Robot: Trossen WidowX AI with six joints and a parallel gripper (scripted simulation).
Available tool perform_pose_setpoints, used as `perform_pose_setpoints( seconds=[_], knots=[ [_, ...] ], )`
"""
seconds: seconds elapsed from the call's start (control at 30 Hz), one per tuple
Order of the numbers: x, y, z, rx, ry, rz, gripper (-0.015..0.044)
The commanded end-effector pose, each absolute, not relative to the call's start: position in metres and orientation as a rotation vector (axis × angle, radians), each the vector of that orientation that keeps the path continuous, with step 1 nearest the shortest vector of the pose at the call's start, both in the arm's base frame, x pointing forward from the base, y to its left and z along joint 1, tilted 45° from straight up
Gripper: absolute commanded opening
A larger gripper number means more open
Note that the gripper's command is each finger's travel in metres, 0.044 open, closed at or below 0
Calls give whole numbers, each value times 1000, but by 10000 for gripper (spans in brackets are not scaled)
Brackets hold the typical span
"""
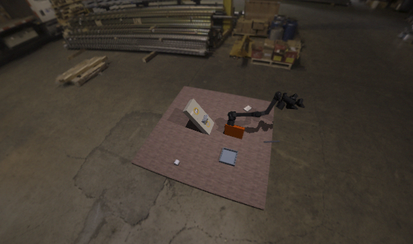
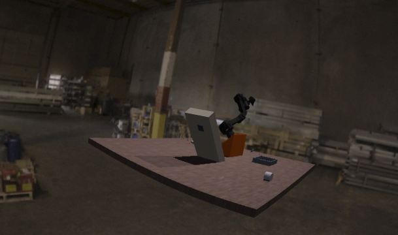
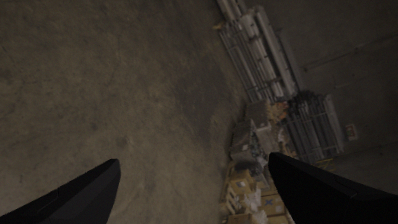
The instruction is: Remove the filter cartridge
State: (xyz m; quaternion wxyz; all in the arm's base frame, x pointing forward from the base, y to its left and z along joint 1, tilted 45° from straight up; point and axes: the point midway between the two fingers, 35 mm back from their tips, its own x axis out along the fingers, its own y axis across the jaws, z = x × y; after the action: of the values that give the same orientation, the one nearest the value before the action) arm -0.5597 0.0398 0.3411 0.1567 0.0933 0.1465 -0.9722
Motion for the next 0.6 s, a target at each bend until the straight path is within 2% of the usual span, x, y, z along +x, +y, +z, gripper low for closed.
perform_pose_setpoints(
  seconds=[0.0, 0.33, 0.57],
  knots=[
    [-559, 39, 344, 256, 426, -2781, 374],
    [-499, -20, 470, -318, 748, -2661, 116],
    [-418, -64, 559, -788, 969, -2495, 116]
  ],
)
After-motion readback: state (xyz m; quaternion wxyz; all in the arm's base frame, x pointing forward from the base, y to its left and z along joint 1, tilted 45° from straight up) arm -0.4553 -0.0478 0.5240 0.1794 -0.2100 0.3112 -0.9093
